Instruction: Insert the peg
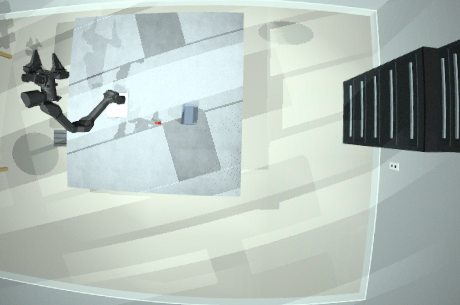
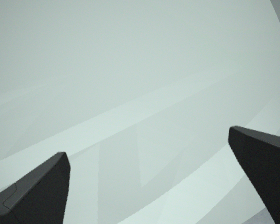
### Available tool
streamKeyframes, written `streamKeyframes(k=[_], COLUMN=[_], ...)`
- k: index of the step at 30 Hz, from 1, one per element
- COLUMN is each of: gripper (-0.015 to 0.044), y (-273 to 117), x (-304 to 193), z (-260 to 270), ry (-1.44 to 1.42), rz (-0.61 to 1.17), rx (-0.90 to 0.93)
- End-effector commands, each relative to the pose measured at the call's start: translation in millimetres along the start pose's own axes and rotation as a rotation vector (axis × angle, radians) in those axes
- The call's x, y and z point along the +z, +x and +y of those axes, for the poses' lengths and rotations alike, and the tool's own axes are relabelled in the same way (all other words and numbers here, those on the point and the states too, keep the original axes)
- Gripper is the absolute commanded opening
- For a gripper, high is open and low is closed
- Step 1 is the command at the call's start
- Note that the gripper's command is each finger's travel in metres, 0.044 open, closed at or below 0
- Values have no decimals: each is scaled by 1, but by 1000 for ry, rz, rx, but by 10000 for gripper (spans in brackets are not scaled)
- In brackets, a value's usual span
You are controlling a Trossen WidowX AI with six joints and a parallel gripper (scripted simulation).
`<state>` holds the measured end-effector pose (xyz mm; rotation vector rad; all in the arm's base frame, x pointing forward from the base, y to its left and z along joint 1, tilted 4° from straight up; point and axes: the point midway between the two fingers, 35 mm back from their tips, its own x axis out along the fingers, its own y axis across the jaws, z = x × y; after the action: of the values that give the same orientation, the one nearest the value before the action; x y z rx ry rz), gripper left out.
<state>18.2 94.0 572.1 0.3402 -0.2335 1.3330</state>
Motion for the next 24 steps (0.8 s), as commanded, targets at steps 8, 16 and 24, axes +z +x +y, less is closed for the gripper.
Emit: streamKeyframes(k=[8, 16, 24], gripper=[440, 440, 440], y=[38, 57, 69], x=[-35, -59, -82], z=[-32, -61, -95], ry=[114, 204, 303], rz=[121, 188, 238], rx=[-176, -314, -463])
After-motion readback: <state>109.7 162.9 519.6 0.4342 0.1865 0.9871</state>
